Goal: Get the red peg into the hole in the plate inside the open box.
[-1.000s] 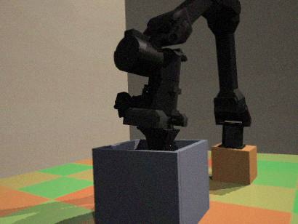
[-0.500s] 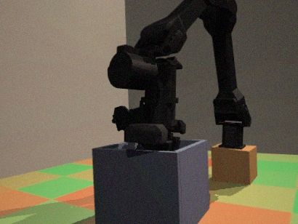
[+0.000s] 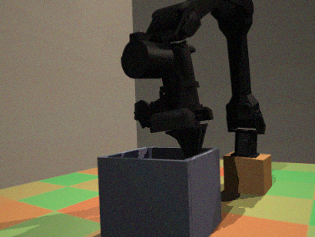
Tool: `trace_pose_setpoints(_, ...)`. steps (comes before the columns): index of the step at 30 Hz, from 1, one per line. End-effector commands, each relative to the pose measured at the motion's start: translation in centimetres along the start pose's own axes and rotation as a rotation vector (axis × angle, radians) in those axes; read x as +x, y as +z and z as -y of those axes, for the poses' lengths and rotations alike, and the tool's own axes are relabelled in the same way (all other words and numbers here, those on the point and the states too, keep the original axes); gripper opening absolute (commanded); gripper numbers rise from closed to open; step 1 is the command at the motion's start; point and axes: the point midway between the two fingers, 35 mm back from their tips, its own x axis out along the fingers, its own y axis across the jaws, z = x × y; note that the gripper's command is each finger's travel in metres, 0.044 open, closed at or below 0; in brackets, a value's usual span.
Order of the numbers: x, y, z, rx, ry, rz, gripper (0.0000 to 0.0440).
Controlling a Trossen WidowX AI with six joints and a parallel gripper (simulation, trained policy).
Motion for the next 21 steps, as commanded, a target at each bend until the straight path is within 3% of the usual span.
trace_pose_setpoints(1, -0.5, -0.6, 0.2, 0.016, -0.005, -0.024, 0.0012)
trace_pose_setpoints(5, -1.8, -0.4, -0.6, 0.017, 0.031, -0.045, 0.0)
trace_pose_setpoints(21, -7.6, 0.1, -3.0, -0.016, 0.203, -0.149, 0.0017)
